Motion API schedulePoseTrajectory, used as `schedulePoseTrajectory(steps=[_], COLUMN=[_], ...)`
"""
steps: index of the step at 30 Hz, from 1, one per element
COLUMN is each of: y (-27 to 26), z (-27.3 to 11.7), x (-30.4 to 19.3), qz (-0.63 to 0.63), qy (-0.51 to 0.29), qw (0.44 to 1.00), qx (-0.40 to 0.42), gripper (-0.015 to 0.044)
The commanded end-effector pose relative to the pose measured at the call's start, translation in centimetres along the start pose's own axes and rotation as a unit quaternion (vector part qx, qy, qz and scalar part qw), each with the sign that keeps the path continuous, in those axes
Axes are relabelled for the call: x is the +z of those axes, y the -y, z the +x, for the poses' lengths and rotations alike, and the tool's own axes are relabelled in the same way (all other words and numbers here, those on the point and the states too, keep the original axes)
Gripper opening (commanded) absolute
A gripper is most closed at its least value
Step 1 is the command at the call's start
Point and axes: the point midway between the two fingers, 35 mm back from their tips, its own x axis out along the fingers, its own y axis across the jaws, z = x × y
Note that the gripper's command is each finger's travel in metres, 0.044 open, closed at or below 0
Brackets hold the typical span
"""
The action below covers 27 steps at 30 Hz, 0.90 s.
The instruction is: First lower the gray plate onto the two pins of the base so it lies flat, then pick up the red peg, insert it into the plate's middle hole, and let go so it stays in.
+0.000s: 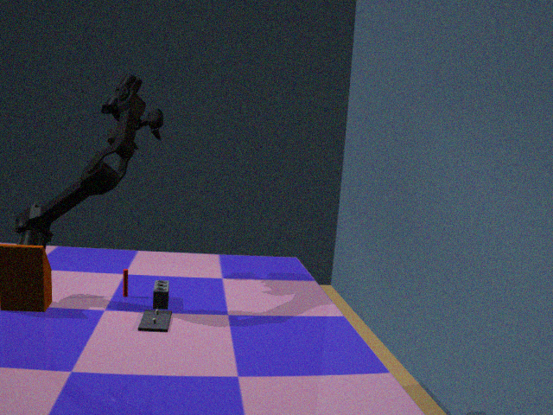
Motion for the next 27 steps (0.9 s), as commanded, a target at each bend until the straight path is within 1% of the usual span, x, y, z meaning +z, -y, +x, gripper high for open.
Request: schedulePoseTrajectory(steps=[1,2,5,10,14,17,21,27], y=[0.0,-0.1,-1.9,-6.9,-12.0,-15.9,-20.0,-22.5], z=[0.0,0.0,-0.9,-2.9,-3.0,-1.8,1.2,6.5], x=[0.0,0.1,1.8,4.9,6.5,6.7,5.7,1.9], qz=[0.0,0.004,0.034,0.006,-0.018,-0.031,-0.033,0.003], qy=[0.0,0.001,0.016,0.021,0.005,-0.024,-0.08,-0.178], qw=[1.0,1.0,0.999,1.0,1.0,0.999,0.995,0.979], qx=[0.0,0.001,0.007,-0.01,-0.024,-0.036,-0.056,-0.098], gripper=[0.0426,0.044,0.044,0.044,0.044,0.044,0.044,0.044])
